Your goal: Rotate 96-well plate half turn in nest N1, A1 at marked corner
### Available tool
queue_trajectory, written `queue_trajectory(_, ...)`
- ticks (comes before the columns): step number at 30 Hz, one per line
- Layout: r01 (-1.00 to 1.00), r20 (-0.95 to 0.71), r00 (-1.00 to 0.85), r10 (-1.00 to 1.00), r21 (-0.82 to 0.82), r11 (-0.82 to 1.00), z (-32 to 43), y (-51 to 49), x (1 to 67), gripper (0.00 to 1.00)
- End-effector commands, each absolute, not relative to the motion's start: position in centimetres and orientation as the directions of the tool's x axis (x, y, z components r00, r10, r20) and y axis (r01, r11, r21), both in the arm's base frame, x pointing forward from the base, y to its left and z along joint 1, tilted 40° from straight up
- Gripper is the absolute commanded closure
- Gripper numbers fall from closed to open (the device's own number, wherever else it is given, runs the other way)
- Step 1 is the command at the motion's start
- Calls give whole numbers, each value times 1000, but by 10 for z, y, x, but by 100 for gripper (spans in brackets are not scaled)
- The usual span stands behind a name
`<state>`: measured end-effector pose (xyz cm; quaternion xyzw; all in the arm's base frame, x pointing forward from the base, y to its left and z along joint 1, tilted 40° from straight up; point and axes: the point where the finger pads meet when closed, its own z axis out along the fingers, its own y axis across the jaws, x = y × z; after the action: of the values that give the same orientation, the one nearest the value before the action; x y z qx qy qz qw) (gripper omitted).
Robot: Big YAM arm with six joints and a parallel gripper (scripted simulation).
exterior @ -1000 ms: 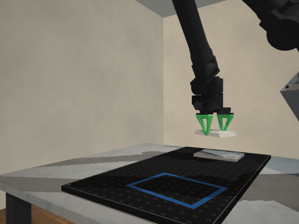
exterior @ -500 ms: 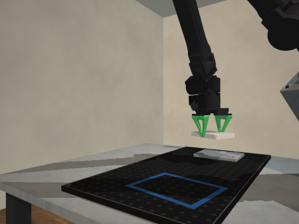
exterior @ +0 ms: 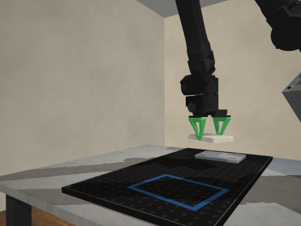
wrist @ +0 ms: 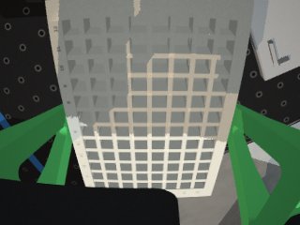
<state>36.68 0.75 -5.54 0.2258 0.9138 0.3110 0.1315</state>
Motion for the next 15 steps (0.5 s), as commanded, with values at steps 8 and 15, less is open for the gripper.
queue_trajectory(8, 326, -115, -855, 505, 638, 698, -33, 38, 367, 100)
queue_trajectory(15, 326, -114, -855, 505, 639, 697, -25, 53, 364, 100)
